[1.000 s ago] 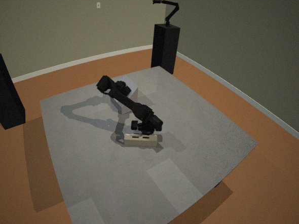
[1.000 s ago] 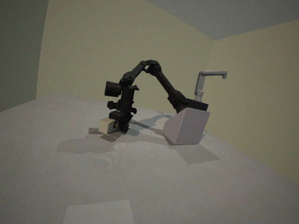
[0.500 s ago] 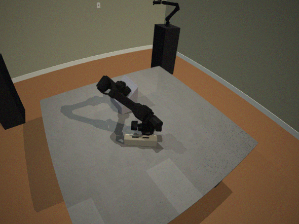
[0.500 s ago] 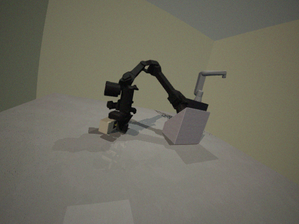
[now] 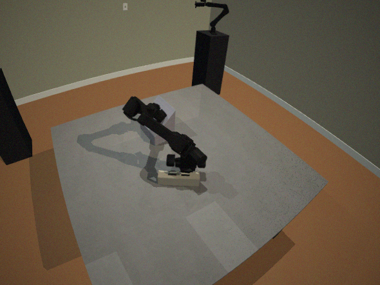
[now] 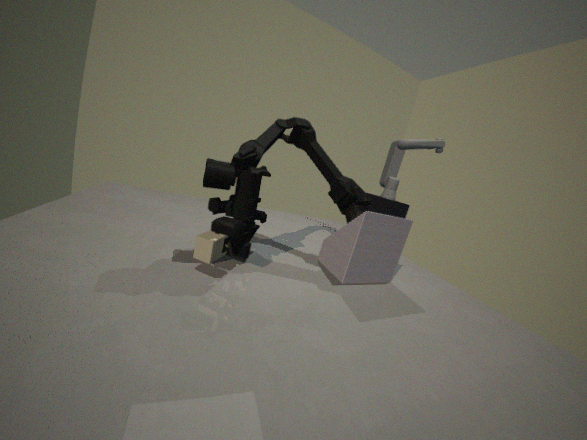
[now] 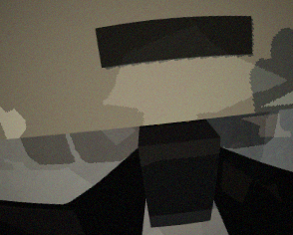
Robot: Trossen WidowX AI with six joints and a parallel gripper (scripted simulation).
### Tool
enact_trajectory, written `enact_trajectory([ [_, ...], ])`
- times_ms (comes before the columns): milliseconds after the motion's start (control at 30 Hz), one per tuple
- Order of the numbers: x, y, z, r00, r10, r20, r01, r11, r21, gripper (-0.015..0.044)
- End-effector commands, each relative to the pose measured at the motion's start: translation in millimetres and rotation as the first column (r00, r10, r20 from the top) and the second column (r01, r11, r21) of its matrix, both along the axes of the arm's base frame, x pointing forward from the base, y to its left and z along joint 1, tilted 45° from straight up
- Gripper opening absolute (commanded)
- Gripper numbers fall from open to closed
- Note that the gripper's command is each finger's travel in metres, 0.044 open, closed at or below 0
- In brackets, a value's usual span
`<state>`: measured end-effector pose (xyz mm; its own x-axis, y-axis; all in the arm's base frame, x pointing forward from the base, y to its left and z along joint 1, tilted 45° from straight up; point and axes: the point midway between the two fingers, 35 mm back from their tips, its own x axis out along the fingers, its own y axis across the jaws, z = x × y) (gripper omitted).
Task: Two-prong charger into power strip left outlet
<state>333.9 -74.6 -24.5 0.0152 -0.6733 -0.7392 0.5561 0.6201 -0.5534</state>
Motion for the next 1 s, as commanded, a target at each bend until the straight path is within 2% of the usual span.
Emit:
enact_trajectory([
  [0,2.0,-0.7,0.8,1.000,0.003,-0.002,-0.003,1.000,-0.003,0.0000],
  [967,8.8,-3.3,4.6,1.000,0.003,-0.002,-0.003,1.000,-0.004,0.0000],
])
